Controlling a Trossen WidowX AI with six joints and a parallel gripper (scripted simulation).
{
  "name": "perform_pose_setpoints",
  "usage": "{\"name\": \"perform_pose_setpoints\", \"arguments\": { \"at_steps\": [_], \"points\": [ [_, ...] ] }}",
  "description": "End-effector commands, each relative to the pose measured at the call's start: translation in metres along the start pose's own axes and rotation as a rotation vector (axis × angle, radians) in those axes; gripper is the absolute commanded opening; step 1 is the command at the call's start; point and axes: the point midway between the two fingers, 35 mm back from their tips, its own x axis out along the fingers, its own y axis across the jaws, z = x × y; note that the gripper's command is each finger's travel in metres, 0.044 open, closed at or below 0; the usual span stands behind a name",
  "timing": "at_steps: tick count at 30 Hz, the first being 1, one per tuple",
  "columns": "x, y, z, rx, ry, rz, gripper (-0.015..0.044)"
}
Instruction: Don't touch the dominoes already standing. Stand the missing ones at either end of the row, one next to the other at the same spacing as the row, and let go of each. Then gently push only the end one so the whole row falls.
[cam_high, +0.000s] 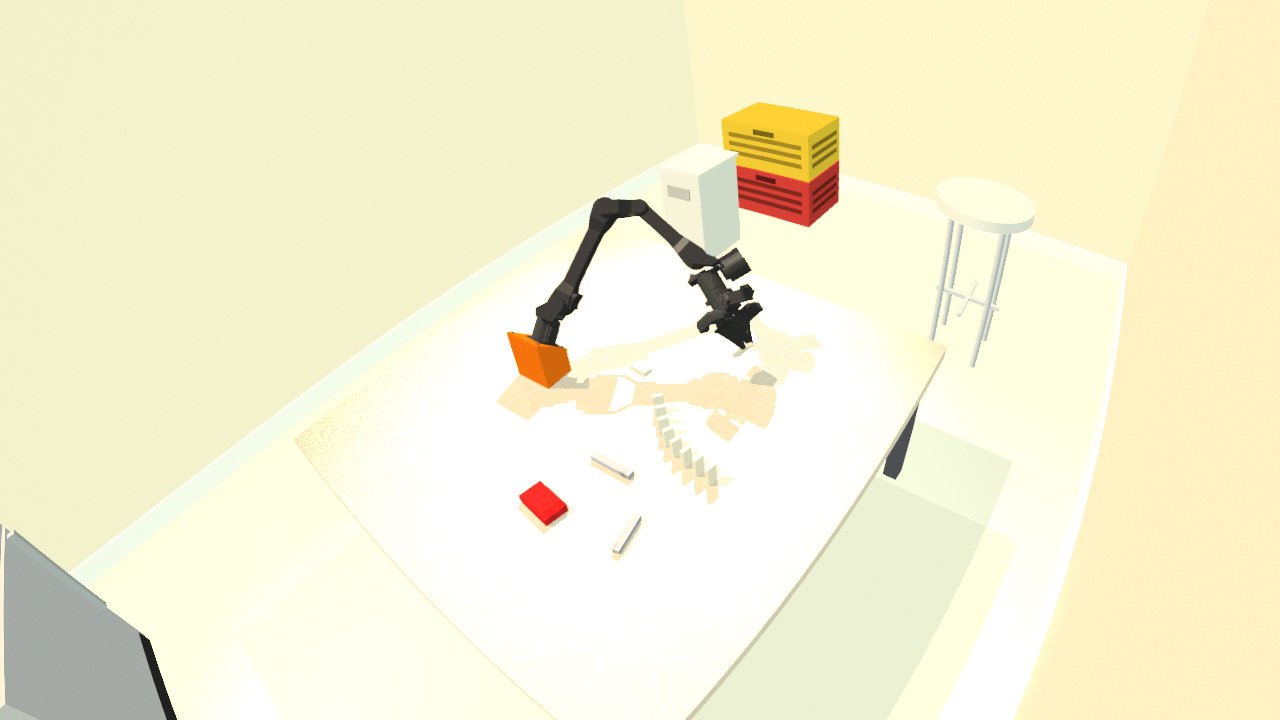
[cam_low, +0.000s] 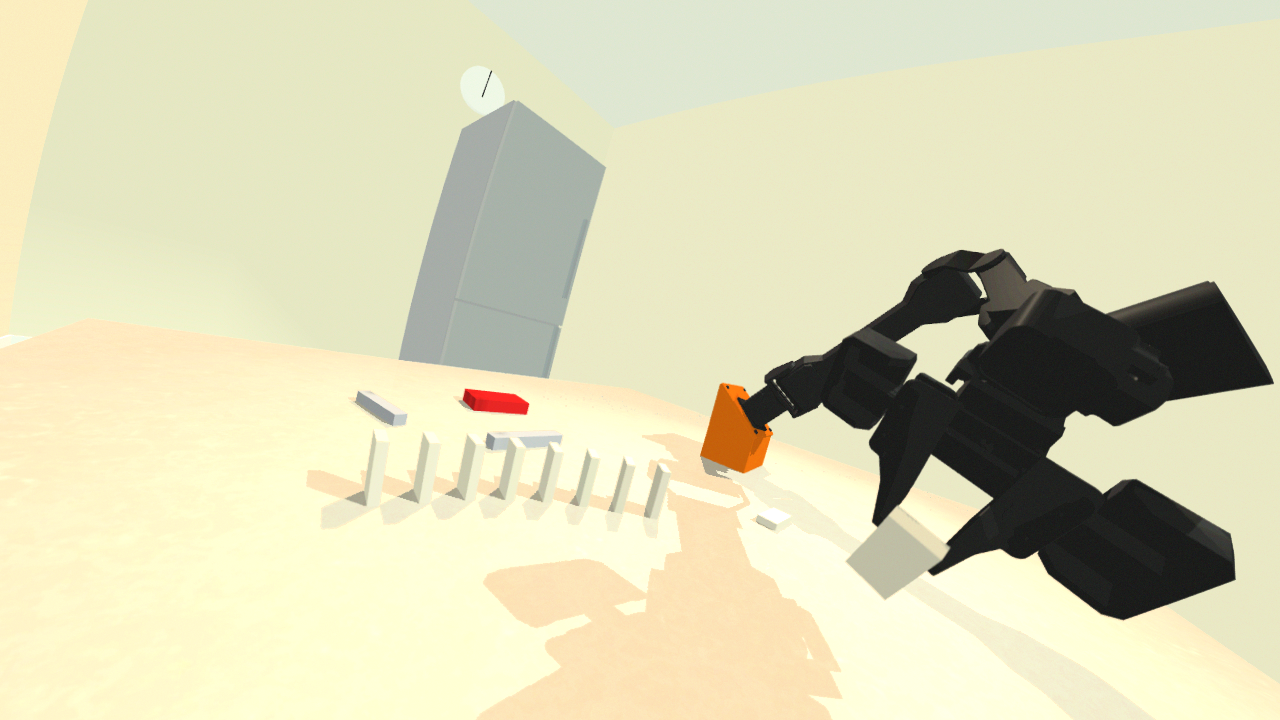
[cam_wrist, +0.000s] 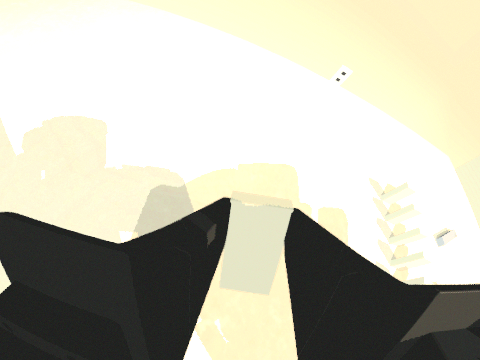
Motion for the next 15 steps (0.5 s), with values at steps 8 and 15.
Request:
{"name": "perform_pose_setpoints", "arguments": {
  "at_steps": [8, 15],
  "points": [
    [-0.015, 0.002, 0.000, 0.077, -0.192, 0.000, 0.0107],
    [-0.028, 0.001, -0.003, 0.140, -0.309, 0.008, 0.0107]
  ]
}}
